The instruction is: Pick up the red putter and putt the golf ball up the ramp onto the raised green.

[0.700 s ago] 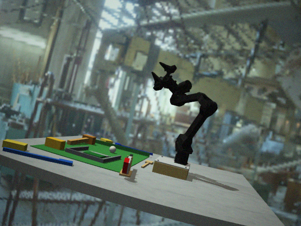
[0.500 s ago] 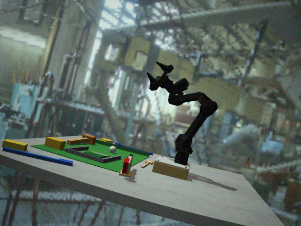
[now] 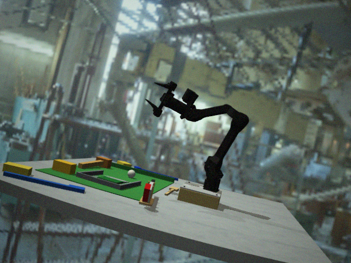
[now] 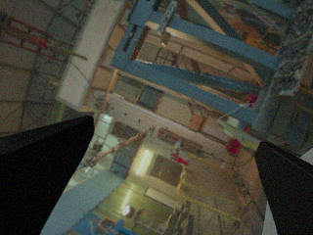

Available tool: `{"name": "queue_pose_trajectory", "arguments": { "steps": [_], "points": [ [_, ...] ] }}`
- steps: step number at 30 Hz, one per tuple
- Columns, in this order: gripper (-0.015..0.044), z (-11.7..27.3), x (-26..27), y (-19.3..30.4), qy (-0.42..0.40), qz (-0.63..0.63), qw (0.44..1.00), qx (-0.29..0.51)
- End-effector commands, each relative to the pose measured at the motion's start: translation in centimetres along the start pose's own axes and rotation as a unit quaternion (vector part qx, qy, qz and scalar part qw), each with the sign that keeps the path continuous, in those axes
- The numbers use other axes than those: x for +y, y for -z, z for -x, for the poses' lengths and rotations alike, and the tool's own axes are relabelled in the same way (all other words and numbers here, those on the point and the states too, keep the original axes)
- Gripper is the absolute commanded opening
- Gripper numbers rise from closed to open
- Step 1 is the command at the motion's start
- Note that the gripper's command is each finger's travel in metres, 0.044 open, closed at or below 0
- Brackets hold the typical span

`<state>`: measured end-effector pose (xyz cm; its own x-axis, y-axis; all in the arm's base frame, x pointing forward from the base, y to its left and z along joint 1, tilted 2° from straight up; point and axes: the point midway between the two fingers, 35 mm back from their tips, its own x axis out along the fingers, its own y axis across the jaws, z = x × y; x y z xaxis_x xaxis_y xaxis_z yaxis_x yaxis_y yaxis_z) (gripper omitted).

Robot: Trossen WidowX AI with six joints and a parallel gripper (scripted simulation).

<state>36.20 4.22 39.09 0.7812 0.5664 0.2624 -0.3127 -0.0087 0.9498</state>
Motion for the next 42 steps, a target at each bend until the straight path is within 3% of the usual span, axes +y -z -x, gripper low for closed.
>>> {"name": "queue_pose_trajectory", "arguments": {
  "steps": [1,10,19,26,34,36,42],
  "points": [
    [0.0440,-3.0,-6.4,2.9,0.102,0.132,0.985,0.045],
    [0.0440,-4.0,-13.8,9.0,0.202,0.309,0.912,0.180],
    [0.0440,-1.7,-20.1,16.6,0.226,0.480,0.753,0.389],
    [0.0440,2.6,-23.5,22.5,0.160,0.577,0.561,0.572],
    [0.0440,9.5,-25.1,27.7,-0.018,0.601,0.287,0.746],
    [0.0440,10.1,-25.1,28.0,-0.037,0.597,0.262,0.757],
    [0.0440,9.8,-25.1,28.3,-0.037,0.597,0.262,0.757]
  ]
}}
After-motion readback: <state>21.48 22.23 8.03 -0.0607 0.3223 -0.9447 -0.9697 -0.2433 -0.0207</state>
